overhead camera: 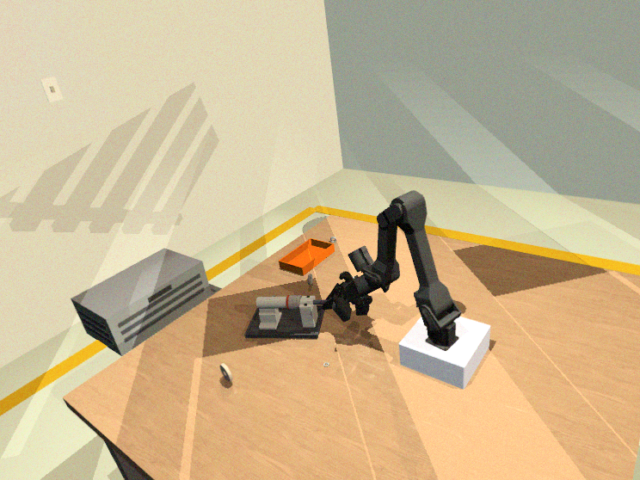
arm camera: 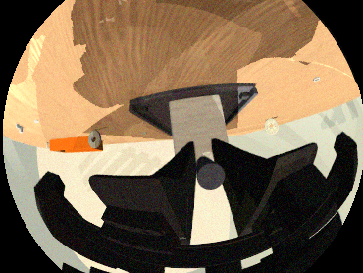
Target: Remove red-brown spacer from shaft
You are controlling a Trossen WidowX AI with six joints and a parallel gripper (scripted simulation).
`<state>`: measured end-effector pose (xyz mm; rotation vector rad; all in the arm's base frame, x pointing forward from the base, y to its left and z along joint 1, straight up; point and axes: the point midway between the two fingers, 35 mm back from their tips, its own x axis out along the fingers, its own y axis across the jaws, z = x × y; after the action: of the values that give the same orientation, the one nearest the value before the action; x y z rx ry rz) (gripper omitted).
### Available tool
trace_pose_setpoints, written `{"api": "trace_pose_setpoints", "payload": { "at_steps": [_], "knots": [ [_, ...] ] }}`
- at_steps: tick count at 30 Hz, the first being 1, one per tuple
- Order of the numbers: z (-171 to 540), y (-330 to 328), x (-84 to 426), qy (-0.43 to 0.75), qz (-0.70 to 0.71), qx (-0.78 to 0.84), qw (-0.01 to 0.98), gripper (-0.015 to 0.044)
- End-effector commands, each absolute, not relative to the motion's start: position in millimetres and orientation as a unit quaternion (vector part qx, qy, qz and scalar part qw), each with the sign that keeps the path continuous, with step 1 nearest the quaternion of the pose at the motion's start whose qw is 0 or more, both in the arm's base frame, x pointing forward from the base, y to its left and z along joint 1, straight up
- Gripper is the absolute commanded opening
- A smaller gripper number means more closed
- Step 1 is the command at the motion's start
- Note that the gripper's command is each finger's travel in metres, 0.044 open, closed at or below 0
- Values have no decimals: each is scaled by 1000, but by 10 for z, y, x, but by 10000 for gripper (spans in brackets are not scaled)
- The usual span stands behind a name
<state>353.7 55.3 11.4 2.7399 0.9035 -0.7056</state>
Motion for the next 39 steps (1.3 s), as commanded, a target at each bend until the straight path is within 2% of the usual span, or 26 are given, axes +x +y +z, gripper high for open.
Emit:
{"api": "trace_pose_setpoints", "payload": {
  "at_steps": [1, 39],
  "knots": [
    [114, 551, 3529, 304, -236, 919, 87, 0],
    [112, 527, 3496, 304, -236, 919, 87, 0]
  ]
}}
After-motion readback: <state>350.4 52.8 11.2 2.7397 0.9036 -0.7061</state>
